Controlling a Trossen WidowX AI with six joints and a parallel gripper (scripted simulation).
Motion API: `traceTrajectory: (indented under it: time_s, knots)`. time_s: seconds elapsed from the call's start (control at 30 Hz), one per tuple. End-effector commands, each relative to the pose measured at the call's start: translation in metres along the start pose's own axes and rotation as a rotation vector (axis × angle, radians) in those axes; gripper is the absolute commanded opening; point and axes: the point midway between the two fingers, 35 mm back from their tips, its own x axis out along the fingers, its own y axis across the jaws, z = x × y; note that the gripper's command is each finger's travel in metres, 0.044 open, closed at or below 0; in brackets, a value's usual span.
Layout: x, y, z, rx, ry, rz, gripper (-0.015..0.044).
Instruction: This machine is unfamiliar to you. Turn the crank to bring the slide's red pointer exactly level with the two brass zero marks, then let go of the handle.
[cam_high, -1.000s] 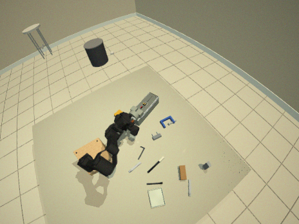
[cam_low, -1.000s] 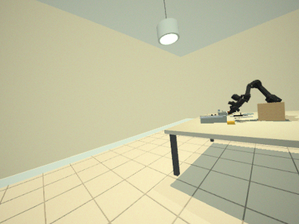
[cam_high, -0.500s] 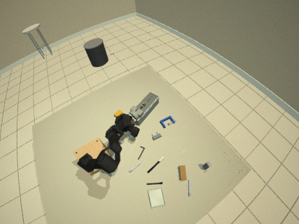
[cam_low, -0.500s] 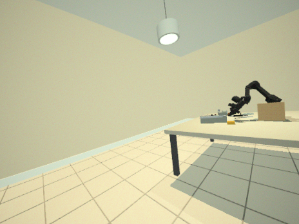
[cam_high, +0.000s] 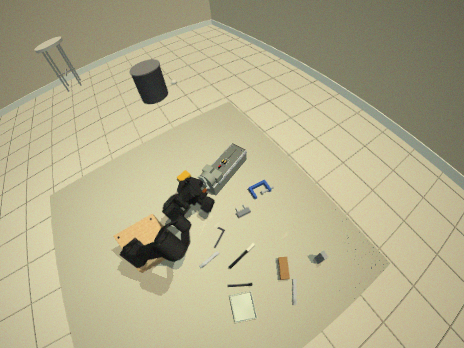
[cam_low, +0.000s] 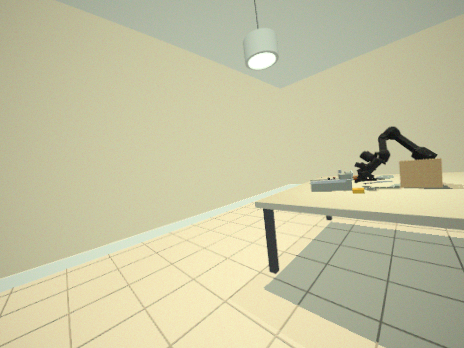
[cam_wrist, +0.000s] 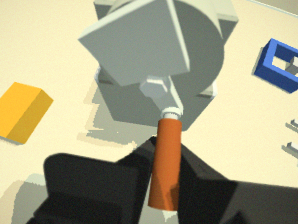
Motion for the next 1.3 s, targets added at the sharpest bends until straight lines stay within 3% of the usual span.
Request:
traceTrajectory:
  time_s: [0.0,1.27]
  knots:
    - [0.003,0.008,-0.003,0.002,0.004,0.008,0.0000]
    - [-0.001,0.033,0.000,0.003,0.003,0.009,0.0000]
